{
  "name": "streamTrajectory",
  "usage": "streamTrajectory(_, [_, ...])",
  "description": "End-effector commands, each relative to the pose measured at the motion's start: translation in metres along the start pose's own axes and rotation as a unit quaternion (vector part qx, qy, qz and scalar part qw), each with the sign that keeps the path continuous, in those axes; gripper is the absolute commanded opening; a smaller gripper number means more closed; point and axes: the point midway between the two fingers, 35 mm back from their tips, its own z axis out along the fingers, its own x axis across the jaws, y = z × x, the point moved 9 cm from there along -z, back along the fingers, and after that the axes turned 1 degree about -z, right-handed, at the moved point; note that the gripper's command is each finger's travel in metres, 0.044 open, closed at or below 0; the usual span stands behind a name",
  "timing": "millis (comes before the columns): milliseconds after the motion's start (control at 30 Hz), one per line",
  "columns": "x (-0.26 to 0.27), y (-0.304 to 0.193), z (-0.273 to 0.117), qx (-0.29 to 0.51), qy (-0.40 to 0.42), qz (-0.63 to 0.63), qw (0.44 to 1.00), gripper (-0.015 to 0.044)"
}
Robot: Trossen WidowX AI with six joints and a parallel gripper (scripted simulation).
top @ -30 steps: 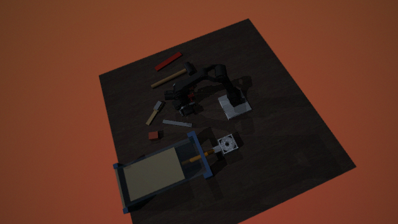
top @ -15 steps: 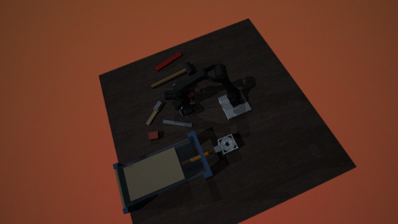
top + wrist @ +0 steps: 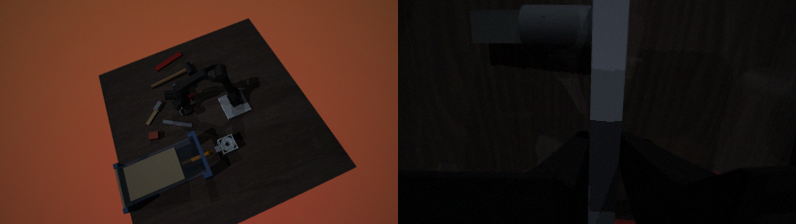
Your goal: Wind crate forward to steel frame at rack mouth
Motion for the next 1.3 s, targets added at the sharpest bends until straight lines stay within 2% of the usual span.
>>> streamTrajectory(0, [0.0,0.0,0.0,0.0,0.0,0.0,1.0,0.004])
streamTrajectory(100, [0.0,0.0,0.0,0.0,0.0,0.0,1.0,0.0])
streamTrajectory(300, [-0.001,0.003,-0.013,0.0,0.0,0.0,1.0,0.0])
streamTrajectory(667, [0.0,0.002,-0.153,0.003,-0.001,0.0,1.0,0.0])
streamTrajectory(967, [0.004,0.003,-0.154,-0.008,-0.004,-0.013,1.0,0.0])
streamTrajectory(1267, [0.045,0.014,-0.158,-0.035,-0.007,-0.156,0.987,0.0])
